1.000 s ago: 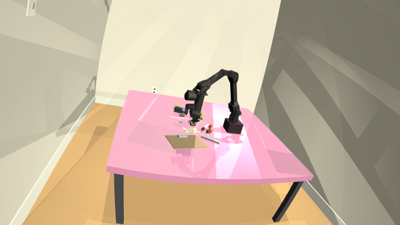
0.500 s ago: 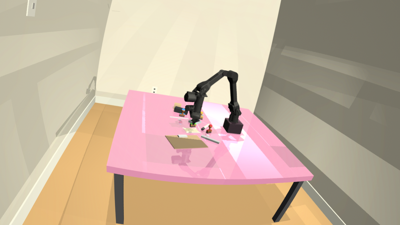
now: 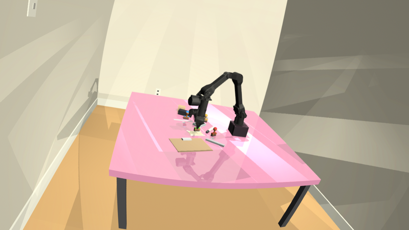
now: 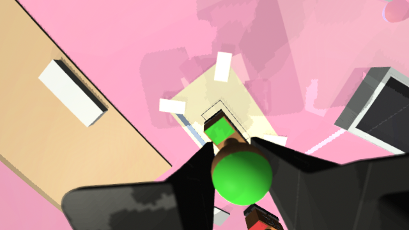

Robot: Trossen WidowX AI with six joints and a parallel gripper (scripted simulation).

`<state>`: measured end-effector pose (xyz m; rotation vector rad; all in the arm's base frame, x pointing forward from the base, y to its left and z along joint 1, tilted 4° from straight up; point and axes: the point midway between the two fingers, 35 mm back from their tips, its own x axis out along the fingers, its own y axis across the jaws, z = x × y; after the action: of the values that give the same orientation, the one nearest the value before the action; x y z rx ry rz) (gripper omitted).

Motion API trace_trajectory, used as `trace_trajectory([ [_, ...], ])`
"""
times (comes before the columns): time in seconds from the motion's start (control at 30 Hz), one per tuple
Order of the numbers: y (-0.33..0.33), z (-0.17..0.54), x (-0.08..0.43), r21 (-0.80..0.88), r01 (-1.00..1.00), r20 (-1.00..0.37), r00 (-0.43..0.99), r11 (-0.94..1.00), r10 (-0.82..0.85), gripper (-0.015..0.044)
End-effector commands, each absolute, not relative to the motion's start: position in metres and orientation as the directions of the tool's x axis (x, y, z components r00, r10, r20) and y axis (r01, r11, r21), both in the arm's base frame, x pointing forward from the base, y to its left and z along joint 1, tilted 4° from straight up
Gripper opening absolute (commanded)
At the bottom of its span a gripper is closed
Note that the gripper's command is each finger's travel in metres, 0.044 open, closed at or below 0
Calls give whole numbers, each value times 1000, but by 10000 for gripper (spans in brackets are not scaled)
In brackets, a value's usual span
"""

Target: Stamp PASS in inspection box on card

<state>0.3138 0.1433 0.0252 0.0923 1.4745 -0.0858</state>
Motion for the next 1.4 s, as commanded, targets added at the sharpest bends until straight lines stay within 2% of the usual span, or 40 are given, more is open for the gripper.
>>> trace_trajectory([
  [0.0,143,22,314,7,114,-995,97,993,-4,0],
  [1.37,142,6,315,9,113,-995,99,994,-2,0],
])
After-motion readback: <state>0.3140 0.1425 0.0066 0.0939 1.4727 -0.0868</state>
